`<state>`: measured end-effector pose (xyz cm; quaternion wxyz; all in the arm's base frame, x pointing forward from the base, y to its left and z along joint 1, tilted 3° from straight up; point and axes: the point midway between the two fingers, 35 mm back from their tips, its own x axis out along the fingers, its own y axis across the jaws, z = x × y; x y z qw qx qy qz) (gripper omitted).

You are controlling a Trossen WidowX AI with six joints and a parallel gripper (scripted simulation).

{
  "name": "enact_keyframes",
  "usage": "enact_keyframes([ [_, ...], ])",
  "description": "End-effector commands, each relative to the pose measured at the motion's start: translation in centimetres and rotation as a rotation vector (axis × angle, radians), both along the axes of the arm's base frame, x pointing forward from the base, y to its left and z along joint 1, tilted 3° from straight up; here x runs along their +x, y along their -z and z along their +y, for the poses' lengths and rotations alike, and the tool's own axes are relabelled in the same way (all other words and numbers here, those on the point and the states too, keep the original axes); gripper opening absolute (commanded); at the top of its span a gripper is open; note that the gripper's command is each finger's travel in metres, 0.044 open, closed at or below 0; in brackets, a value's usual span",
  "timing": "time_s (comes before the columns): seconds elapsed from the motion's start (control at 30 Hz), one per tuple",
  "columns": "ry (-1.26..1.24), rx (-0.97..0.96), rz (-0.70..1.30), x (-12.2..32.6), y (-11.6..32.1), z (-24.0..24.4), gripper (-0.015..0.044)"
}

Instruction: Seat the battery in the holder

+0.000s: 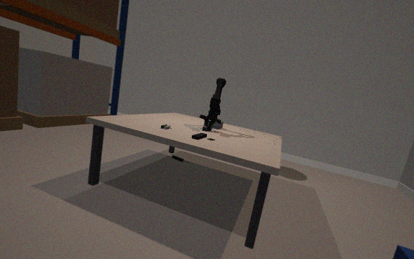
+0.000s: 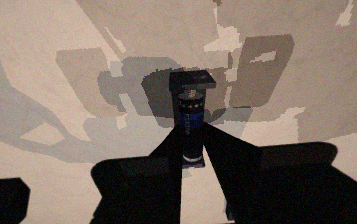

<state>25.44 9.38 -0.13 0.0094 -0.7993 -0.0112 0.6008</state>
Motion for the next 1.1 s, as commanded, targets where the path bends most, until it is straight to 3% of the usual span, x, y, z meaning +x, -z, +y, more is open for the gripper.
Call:
enact_keyframes([
  [0.0, -0.007, -0.002, 0.041, -0.26, 0.25, -0.01, 0.0067],
  [1.07, -0.002, -0.005, 0.201, 0.58, 0.44, -0.04, 0.0067],
])
